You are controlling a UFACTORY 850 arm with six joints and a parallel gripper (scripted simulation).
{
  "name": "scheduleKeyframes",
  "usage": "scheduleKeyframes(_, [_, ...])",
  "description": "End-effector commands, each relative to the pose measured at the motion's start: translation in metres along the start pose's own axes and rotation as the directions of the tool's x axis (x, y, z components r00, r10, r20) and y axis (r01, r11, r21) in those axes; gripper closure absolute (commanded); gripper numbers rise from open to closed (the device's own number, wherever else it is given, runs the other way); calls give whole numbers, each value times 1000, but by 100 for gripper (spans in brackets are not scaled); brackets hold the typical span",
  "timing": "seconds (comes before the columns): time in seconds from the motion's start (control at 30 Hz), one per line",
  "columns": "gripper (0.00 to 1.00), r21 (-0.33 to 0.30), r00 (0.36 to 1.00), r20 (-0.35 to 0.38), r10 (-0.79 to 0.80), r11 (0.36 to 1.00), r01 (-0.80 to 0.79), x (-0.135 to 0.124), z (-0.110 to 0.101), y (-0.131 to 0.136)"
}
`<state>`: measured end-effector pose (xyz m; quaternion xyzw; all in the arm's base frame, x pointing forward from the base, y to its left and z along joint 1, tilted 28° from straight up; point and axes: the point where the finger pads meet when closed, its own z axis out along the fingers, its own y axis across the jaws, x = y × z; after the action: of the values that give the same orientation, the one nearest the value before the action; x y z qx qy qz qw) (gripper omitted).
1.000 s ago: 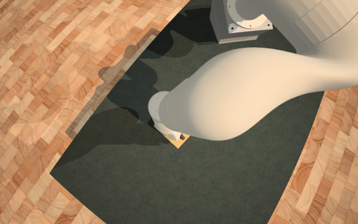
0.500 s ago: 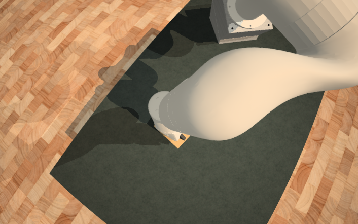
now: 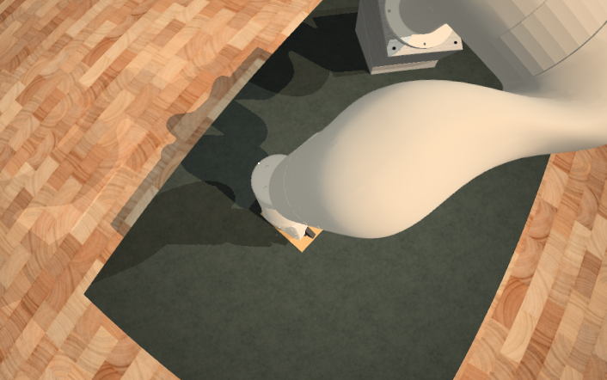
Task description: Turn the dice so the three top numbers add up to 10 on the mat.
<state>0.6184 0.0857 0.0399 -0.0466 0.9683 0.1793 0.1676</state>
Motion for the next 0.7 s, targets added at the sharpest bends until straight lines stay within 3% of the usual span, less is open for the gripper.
scheduleKeyframes(0.0, [53, 0, 1000, 1, 0, 1000, 0, -1, -4, 0])
scheduleKeyframes(0.23, [53, 0, 1000, 1, 0, 1000, 0, -1, -21, 0])
scheduleKeyframes(0.67, [53, 0, 1000, 1, 0, 1000, 0, -1, -83, 0])
